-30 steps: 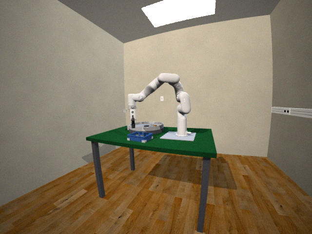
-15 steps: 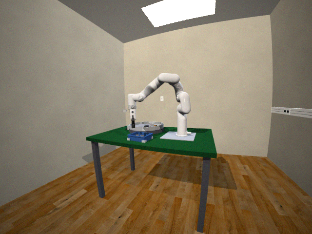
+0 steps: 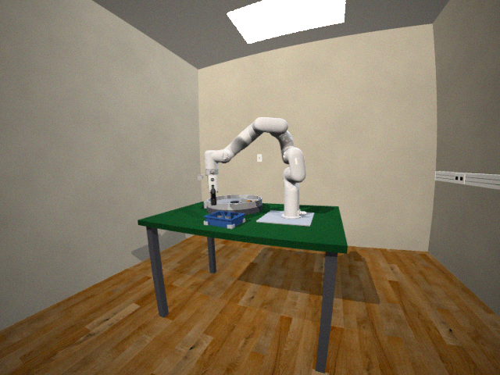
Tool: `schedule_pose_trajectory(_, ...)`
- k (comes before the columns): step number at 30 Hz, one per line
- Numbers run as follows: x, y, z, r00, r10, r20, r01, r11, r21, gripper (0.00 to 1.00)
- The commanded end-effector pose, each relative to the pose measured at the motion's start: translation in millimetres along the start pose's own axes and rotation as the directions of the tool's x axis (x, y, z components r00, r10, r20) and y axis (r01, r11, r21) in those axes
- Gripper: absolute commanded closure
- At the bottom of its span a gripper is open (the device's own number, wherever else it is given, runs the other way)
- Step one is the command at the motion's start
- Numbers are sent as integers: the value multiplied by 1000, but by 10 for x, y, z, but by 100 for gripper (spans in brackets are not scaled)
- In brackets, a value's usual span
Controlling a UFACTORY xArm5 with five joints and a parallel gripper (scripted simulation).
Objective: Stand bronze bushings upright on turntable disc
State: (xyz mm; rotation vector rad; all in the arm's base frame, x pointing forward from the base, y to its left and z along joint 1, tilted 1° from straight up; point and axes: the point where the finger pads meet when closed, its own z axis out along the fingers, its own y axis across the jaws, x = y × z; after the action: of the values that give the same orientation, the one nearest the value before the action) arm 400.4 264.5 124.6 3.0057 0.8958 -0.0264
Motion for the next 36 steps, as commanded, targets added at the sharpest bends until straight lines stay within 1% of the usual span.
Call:
schedule_pose_trajectory(1,11,0,-2,1000,0,-4,0,1000,0,59)
schedule_pose_trajectory(5,12,2,94,1000,0,-3,0,1000,0,59)
schedule_pose_trajectory(9,16,6,274,1000,0,-3,0,1000,0,59)
schedule_pose_trajectory(11,16,6,274,1000,0,-3,0,1000,0,59)
schedule_pose_trajectory(15,19,10,455,1000,0,-3,0,1000,0,59)
schedule_pose_trajectory(18,21,12,540,1000,0,-3,0,1000,0,59)
schedule_pose_trajectory(21,22,12,566,1000,0,-3,0,1000,0,59)
schedule_pose_trajectory(36,22,12,571,1000,0,-3,0,1000,0,59)
